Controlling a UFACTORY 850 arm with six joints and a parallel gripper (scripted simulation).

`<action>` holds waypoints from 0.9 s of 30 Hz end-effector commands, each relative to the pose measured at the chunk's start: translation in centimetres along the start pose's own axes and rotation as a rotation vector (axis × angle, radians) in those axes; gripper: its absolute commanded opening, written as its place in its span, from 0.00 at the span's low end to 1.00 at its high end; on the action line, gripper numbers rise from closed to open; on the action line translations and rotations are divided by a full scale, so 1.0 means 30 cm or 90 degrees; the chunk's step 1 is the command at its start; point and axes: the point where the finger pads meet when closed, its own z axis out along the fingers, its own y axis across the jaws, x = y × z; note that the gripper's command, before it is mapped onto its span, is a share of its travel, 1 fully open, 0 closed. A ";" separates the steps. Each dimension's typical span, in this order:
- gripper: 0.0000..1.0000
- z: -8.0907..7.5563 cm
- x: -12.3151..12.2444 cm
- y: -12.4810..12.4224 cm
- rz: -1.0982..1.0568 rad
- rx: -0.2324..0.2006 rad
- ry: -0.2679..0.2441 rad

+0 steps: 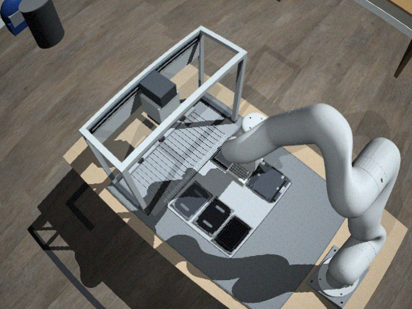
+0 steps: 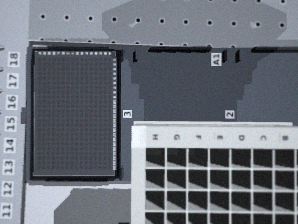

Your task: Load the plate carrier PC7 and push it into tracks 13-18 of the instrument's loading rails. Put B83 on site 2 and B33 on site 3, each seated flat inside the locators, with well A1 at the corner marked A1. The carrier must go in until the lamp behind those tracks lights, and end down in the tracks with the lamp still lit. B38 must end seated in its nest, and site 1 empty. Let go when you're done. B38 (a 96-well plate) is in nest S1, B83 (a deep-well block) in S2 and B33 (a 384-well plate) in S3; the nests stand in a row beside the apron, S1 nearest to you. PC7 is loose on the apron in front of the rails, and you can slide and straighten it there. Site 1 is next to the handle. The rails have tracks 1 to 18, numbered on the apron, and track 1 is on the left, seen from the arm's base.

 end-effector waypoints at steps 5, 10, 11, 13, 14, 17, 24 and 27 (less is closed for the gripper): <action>0.00 -0.001 0.153 -0.013 -0.001 0.001 -0.003; 0.00 0.000 0.232 -0.016 -0.001 0.001 -0.003; 0.00 0.000 0.232 -0.016 -0.001 0.001 -0.003; 0.00 0.000 0.232 -0.016 -0.001 0.001 -0.003; 0.00 0.000 0.232 -0.016 -0.001 0.001 -0.003; 0.00 0.000 0.232 -0.016 -0.001 0.001 -0.003; 0.00 0.000 0.232 -0.016 -0.001 0.001 -0.003; 0.00 0.000 0.232 -0.016 -0.001 0.001 -0.003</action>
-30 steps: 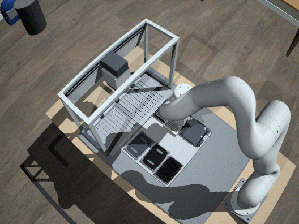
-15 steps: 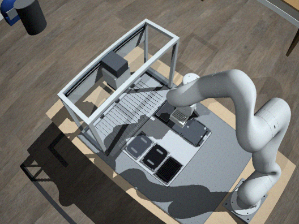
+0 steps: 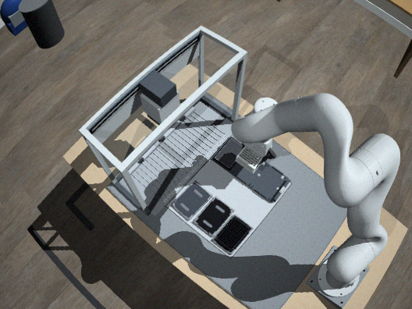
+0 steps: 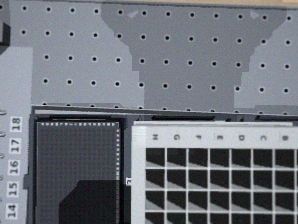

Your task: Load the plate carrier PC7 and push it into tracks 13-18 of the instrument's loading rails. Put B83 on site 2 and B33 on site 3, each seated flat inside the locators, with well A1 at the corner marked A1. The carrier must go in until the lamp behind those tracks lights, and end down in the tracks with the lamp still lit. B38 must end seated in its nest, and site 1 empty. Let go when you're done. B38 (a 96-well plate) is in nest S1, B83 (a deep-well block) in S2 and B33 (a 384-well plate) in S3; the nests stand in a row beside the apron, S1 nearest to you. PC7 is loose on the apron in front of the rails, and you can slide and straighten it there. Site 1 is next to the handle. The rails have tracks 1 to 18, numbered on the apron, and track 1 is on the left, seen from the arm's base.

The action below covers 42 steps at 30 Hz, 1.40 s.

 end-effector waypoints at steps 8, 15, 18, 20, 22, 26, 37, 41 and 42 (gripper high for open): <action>0.00 -0.004 0.002 -0.003 0.000 0.002 0.000; 0.00 0.030 0.002 -0.004 0.000 0.002 0.000; 0.00 0.047 0.002 -0.004 0.000 0.002 0.000; 0.00 0.052 0.002 -0.004 0.000 0.002 0.000; 0.00 0.058 0.002 -0.004 0.000 0.002 0.000; 0.00 0.080 0.002 -0.004 0.000 0.002 0.000; 0.00 0.135 0.002 -0.004 0.000 0.002 0.000; 0.00 0.152 0.002 -0.004 0.000 0.002 0.000; 0.00 0.158 0.002 -0.004 0.000 0.002 0.000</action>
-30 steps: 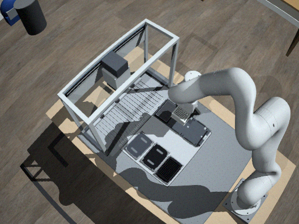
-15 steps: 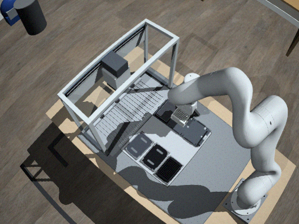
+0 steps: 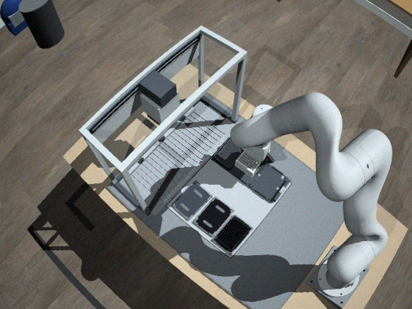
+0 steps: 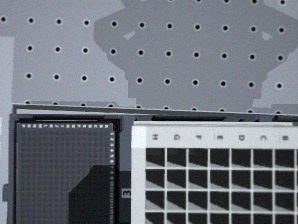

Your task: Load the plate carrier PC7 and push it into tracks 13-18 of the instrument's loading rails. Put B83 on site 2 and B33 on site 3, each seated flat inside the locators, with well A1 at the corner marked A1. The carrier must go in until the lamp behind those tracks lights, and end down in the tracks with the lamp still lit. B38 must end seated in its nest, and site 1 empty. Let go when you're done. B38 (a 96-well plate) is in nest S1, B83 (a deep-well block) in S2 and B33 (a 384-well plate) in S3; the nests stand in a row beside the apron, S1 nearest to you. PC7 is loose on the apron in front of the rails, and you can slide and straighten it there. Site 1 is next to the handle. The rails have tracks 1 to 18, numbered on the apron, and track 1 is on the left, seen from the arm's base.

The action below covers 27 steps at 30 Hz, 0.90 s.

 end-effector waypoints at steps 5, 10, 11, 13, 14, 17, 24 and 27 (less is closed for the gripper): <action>0.00 0.048 0.001 -0.004 0.000 0.002 0.000; 0.00 0.076 0.001 -0.004 0.000 0.001 0.000; 0.00 0.081 0.001 -0.004 0.000 0.001 0.000; 0.00 0.081 0.001 -0.004 0.000 0.001 0.000; 0.00 0.087 0.001 -0.004 0.000 0.001 0.000; 0.00 0.104 0.001 -0.004 0.000 0.001 0.000; 0.00 0.143 0.001 -0.004 0.000 0.001 0.000; 0.00 0.159 0.001 -0.004 0.000 0.001 0.000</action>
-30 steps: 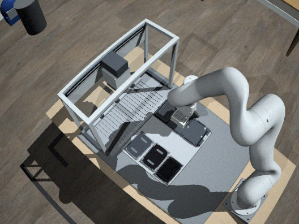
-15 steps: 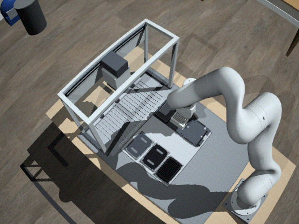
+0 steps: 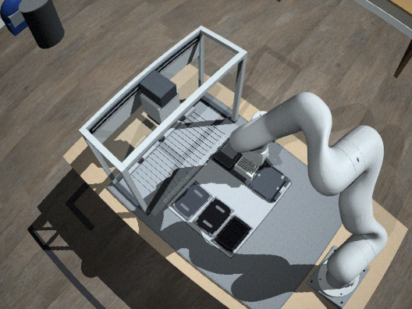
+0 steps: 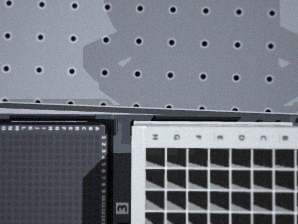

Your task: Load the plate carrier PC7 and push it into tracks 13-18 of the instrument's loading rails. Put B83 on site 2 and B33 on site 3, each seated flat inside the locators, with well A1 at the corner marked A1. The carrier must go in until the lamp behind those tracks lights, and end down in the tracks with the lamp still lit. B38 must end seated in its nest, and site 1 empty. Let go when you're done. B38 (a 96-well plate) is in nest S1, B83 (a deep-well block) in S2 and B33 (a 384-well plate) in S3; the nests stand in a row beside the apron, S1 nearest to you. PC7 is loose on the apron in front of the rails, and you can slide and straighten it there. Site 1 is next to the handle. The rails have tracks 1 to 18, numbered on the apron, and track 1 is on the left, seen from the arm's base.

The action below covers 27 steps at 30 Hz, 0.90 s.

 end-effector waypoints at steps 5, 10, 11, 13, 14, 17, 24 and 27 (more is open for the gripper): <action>0.00 0.041 0.001 -0.004 0.000 0.002 0.000; 0.00 0.069 0.001 -0.004 0.000 0.002 0.000; 0.00 0.075 0.001 -0.004 0.000 0.002 0.000; 0.00 0.086 0.001 -0.004 0.000 0.002 0.000; 0.00 0.091 0.001 -0.004 0.000 0.002 0.000; 0.00 0.105 0.001 -0.004 0.000 0.002 0.000; 0.00 0.105 0.001 -0.004 0.000 0.002 0.000; 0.00 0.105 0.001 -0.004 0.000 0.002 0.000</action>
